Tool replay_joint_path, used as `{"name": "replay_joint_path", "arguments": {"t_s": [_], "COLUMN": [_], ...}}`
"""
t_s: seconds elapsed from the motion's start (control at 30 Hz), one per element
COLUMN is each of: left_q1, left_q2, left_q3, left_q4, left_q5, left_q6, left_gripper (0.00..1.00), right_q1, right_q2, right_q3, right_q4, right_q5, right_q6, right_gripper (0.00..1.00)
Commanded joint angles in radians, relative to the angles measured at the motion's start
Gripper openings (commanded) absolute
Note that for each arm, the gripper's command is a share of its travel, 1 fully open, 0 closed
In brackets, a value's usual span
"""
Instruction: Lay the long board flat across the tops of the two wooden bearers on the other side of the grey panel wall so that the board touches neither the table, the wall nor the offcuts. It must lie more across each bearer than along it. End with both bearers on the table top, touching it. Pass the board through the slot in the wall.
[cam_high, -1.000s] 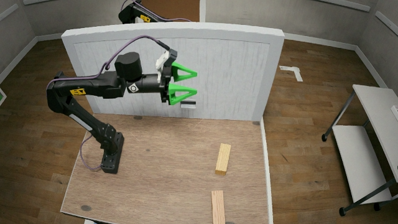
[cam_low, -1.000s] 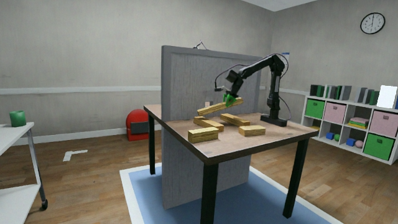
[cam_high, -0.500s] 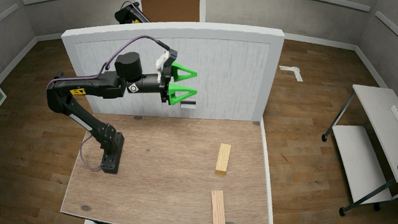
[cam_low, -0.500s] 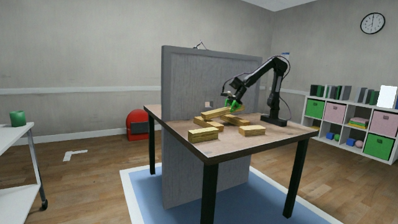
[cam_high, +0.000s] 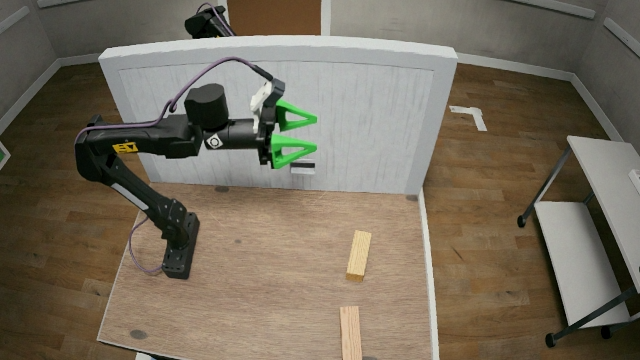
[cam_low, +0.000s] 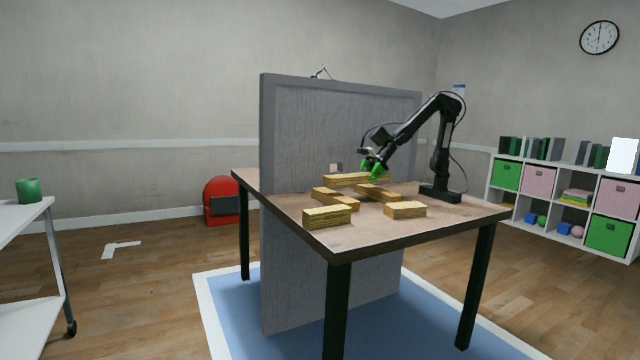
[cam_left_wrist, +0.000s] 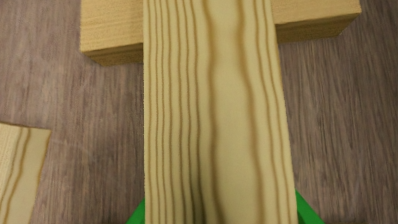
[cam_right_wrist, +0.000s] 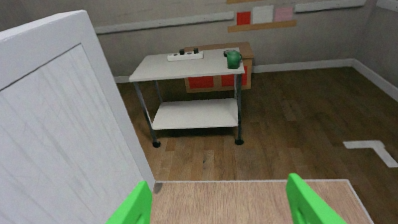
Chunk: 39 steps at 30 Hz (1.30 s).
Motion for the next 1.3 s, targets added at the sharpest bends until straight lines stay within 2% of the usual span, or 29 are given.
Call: {"name": "replay_joint_path", "arguments": {"t_s": [0.0,0.37,0.47,0.57,0.63,0.8,0.87,0.93,1.0,1.07,1.27], "left_q1": [0.013,0.015,0.020,0.019,0.022,0.010,0.015,0.020,0.014,0.008,0.024], "left_q2": [-0.011,-0.023,0.017,-0.003,0.034,0.035,0.035,0.051,0.053,0.051,0.079], "left_q3": [0.043,0.043,-0.019,0.007,-0.026,-0.013,-0.052,-0.022,-0.061,-0.024,-0.052], "left_q4": [0.124,0.142,0.170,0.163,0.183,0.206,0.218,0.227,0.241,0.237,0.270], "left_q5": [-0.055,-0.053,-0.046,-0.049,-0.042,-0.036,-0.032,-0.028,-0.007,-0.027,-0.002], "left_q6": [0.013,0.018,0.018,0.018,0.017,0.014,0.009,0.000,0.002,0.009,-0.001], "left_gripper": [0.00,0.00,0.00,0.00,0.00,0.00,0.00,0.00,0.00,0.00,0.00], "right_q1": [-0.004,-0.004,-0.004,-0.004,-0.004,-0.004,-0.004,-0.004,-0.004,-0.004,-0.004], "right_q2": [0.009,0.009,0.009,0.009,0.009,0.009,0.009,0.009,0.009,0.009,0.009], "right_q3": [0.052,0.052,0.052,0.052,0.052,0.052,0.052,0.052,0.052,0.052,0.052], "right_q4": [0.072,0.072,0.072,0.072,0.072,0.072,0.072,0.072,0.072,0.072,0.072], "right_q5": [-0.014,-0.014,-0.014,-0.014,-0.014,-0.014,-0.014,-0.014,-0.014,-0.014,-0.014], "right_q6": [0.000,0.000,0.000,0.000,0.000,0.000,0.000,0.000,0.000,0.000,0.000], "right_gripper": [0.78,0.78,0.78,0.78,0.78,0.78,0.78,0.78,0.78,0.78,0.78]}}
